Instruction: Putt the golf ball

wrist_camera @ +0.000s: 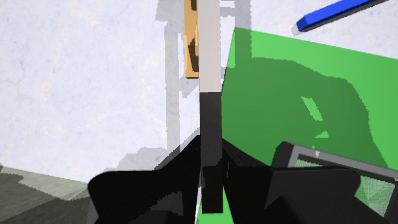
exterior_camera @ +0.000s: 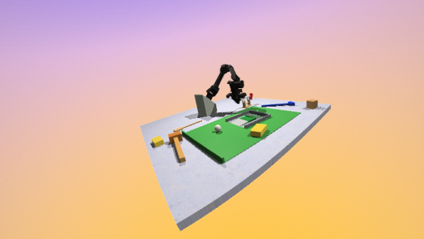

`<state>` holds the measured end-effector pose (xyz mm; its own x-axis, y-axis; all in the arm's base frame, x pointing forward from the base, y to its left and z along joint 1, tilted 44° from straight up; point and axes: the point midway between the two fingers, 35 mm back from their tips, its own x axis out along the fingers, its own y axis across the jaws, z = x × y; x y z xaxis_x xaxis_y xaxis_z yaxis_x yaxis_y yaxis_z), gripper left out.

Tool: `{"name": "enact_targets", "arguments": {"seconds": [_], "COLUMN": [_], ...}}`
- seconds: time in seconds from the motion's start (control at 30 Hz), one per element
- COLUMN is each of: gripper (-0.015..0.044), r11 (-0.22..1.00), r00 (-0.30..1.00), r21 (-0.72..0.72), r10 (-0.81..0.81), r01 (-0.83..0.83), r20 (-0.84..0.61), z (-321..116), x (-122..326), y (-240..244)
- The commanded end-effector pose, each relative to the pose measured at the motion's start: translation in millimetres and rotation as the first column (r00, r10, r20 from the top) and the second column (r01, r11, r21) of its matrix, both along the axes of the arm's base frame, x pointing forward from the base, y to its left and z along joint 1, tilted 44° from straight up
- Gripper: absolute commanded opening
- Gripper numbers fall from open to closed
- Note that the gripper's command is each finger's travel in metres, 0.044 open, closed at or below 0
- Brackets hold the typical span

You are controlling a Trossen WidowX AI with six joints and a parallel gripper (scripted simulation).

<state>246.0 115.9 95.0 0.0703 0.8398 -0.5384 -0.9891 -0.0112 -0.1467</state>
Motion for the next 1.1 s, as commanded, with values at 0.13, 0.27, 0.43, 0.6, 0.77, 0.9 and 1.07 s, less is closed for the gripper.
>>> {"name": "enact_targets", "arguments": {"seconds": [0.13, 0.27, 0.43, 0.6, 0.77, 0.9, 1.07], "gripper": [0.0, 0.0, 0.0, 0.0, 0.0, 0.0, 0.0], "r11": [1.0, 1.0, 1.0, 0.998, 0.986, 0.97, 0.941], "r00": [1.0, 1.0, 1.0, 0.995, 0.973, 0.942, 0.886], "r21": [0.008, 0.014, 0.021, -0.012, -0.049, -0.082, -0.129], "r10": [-0.002, -0.002, -0.002, -0.068, -0.164, -0.242, -0.337], "r01": [0.002, 0.002, 0.002, 0.067, 0.158, 0.228, 0.312], "r20": [0.01, 0.01, 0.01, -0.066, -0.162, -0.234, -0.32], "z": [27.0, 41.4, 50.8, 34.9, 20.9, 10.1, -4.2], "x": [-2.8, -6.8, -9.8, 2.7, 16.8, 25.3, 33.7], "y": [-23.3, -33.9, -40.1, -52.6, -76.4, -95.5, -120.4]}}
